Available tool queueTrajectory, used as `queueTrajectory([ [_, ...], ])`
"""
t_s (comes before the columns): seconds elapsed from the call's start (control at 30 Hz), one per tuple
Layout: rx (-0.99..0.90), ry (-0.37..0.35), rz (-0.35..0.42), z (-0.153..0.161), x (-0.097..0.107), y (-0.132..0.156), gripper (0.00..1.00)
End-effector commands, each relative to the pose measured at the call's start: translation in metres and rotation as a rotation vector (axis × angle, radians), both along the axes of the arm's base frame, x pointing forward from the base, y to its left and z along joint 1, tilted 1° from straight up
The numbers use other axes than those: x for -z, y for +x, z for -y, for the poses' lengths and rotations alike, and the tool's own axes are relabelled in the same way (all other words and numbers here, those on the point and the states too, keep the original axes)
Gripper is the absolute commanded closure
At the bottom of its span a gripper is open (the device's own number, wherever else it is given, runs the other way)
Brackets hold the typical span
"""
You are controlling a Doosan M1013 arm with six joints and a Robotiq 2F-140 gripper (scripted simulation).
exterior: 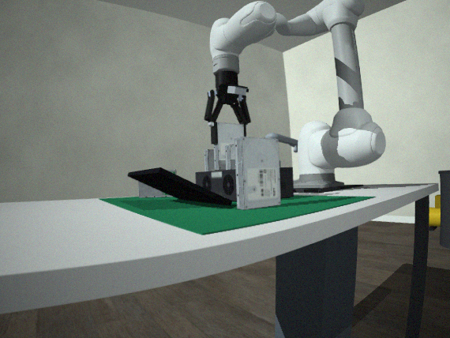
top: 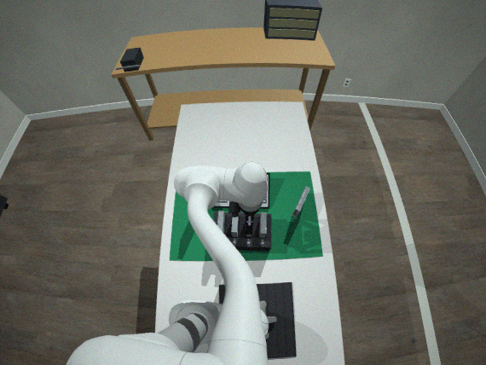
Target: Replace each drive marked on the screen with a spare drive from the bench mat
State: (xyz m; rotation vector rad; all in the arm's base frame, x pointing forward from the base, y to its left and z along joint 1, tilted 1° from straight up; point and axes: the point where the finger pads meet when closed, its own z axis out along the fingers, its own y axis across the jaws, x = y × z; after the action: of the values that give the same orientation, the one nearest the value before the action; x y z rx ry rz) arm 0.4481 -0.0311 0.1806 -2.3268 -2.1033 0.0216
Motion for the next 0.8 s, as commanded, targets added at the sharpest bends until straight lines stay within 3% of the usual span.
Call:
queueTrajectory([
  [0.0, 0.000, 0.000, 0.001, 0.0000, 0.0007, 0.0003, 0.90],
  [0.77, 0.000, 0.000, 0.001, 0.0000, 0.0101, 0.0002, 0.90],
])
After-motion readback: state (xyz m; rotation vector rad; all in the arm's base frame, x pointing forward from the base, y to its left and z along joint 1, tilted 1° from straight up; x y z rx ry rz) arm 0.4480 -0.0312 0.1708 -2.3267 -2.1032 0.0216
